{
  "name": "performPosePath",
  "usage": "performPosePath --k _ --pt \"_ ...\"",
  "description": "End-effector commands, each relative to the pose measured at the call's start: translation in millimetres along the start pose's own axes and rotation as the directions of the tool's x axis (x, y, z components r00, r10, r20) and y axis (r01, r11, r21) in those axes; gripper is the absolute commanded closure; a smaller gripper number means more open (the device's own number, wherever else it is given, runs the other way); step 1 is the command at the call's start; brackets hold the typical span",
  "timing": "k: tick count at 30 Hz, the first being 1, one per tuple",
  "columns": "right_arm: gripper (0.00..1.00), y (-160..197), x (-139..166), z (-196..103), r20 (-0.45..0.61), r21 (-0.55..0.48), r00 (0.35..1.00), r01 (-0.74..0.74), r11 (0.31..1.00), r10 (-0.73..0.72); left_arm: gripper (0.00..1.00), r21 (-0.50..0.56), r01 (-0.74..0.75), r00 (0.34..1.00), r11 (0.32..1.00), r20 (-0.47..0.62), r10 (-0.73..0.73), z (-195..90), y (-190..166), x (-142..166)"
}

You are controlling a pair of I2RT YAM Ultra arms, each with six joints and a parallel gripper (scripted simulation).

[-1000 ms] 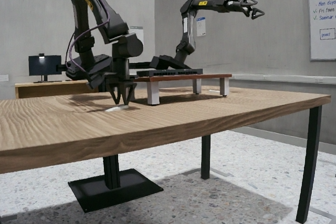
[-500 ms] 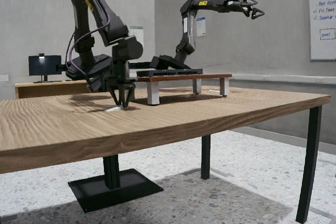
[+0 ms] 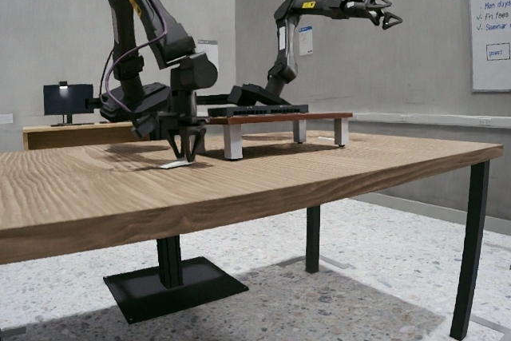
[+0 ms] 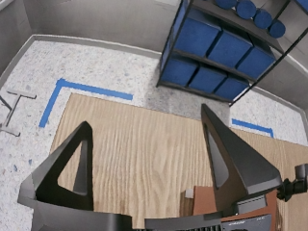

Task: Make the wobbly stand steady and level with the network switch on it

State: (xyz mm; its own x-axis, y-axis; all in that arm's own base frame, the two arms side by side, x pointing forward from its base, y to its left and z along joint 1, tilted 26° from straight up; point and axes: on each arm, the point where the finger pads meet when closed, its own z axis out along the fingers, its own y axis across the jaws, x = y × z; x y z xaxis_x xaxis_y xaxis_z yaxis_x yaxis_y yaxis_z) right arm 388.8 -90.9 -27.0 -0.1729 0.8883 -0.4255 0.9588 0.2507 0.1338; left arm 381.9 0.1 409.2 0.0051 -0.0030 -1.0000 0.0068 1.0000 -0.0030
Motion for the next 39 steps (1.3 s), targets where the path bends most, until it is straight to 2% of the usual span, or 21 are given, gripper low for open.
performPosePath --k 1,30,38,39 --pt "1.00 19 -7 -22 0.023 -0.044 1.000 -0.007 0.999 0.008 0.00 0.016 -0.007 1.000 1.000 0.011 0.007 -7 -6 -6" --pt "1.00 15 -7 -70 0.028 -0.044 1.000 -0.006 0.999 0.007 0.00 0.016 -0.007 1.000 1.000 0.011 0.007 -7 -6 -6" --pt "1.00 16 -7 -76 0.029 -0.047 1.000 -0.006 0.999 0.007 0.00 0.016 -0.007 1.000 1.000 0.011 0.007 -7 -6 -6" --pt "1.00 30 -20 -94 0.052 -0.117 0.998 -0.035 0.993 0.042 0.00 0.016 -0.007 1.000 1.000 0.011 0.007 -7 -6 -6"
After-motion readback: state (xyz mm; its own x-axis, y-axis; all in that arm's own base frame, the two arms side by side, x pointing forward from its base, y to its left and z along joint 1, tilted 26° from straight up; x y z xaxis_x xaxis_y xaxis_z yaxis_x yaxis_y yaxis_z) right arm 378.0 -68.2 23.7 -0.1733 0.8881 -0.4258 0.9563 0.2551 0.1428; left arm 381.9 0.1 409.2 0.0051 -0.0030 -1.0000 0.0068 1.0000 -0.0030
